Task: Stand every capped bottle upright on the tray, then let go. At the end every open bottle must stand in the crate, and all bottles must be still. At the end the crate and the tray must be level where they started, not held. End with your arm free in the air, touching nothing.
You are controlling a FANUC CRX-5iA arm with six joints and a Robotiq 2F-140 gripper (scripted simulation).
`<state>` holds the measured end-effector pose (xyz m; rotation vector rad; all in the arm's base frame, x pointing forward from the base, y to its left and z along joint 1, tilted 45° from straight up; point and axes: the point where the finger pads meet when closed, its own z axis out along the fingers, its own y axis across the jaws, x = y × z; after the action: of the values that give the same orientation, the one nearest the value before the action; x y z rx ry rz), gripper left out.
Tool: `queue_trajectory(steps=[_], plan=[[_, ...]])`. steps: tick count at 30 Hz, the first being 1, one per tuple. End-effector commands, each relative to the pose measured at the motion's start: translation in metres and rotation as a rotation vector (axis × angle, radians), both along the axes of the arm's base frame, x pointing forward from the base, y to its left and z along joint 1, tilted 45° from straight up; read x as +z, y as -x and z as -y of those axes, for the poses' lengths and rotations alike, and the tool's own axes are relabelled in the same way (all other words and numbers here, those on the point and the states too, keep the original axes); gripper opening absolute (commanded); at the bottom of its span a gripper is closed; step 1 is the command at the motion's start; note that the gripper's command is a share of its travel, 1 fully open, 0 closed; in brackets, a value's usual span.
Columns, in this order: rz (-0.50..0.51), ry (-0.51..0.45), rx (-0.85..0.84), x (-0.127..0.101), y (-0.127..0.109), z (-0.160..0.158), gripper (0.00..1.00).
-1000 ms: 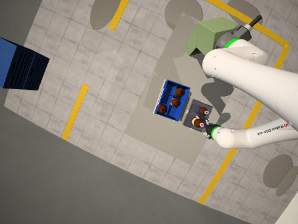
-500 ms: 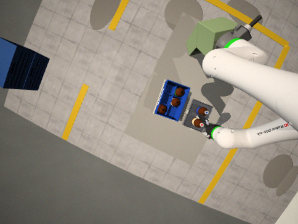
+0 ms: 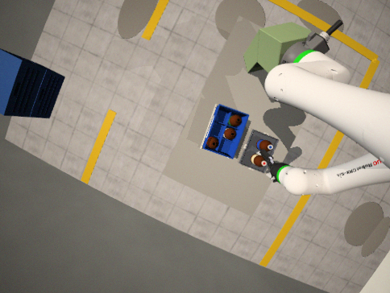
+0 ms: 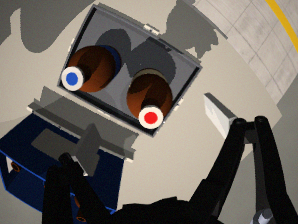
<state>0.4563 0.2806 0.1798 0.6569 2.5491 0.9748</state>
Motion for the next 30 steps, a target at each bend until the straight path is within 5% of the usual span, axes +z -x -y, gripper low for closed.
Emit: queue_trajectory(steps=[1, 12, 30], plan=[[0.0, 0.0, 0.0, 0.006, 0.004, 0.005, 1.0], [0.0, 0.0, 0.0, 0.033, 0.021, 0.025, 1.0], [0.0, 0.0, 0.0, 0.04, 0.025, 0.03, 1.0]])
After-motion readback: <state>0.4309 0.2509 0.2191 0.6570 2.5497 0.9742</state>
